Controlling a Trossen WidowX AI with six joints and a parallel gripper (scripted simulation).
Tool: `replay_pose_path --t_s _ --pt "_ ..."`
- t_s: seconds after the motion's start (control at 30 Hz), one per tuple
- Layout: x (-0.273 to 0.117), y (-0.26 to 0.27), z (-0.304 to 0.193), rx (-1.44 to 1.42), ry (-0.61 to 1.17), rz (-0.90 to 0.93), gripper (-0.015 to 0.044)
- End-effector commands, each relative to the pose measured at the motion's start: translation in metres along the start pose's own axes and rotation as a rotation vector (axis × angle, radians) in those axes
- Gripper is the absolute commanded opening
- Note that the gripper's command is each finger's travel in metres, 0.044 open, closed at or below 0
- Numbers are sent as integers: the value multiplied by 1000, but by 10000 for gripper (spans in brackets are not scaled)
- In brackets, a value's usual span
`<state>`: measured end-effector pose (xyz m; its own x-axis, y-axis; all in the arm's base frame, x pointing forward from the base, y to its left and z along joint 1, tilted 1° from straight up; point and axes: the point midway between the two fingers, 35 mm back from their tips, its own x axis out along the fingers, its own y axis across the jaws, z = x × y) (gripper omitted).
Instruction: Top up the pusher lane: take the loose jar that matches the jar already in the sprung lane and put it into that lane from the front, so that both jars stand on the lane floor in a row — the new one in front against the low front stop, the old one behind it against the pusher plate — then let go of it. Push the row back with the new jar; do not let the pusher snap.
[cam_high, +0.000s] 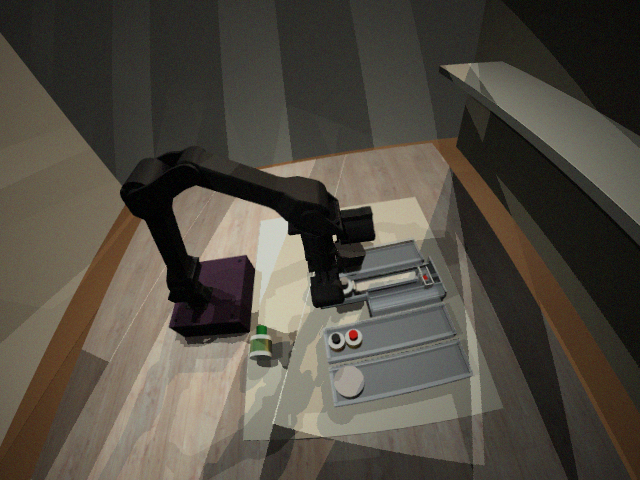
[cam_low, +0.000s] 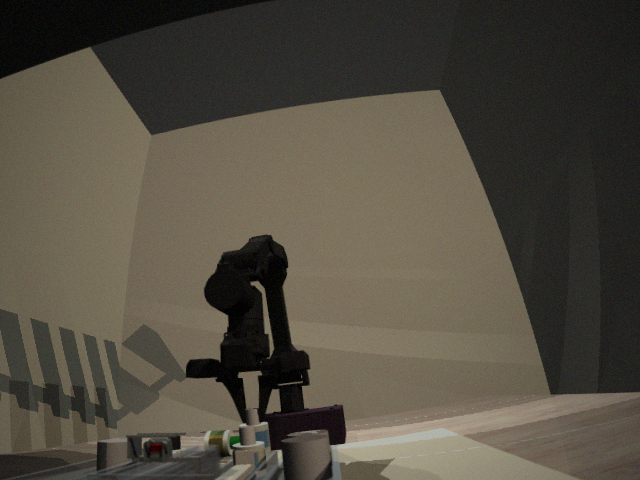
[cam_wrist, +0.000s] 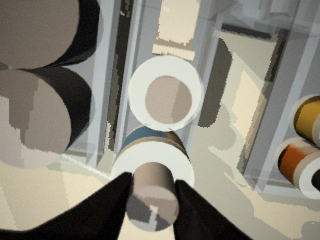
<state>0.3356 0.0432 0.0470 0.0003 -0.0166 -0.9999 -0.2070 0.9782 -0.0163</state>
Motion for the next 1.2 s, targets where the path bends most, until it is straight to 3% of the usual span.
replay_pose_path --t_s 0.0,1.17 --pt "-4 0 9 6 -33 -1 0" --pt "-4 0 14 6 -33 -1 0"
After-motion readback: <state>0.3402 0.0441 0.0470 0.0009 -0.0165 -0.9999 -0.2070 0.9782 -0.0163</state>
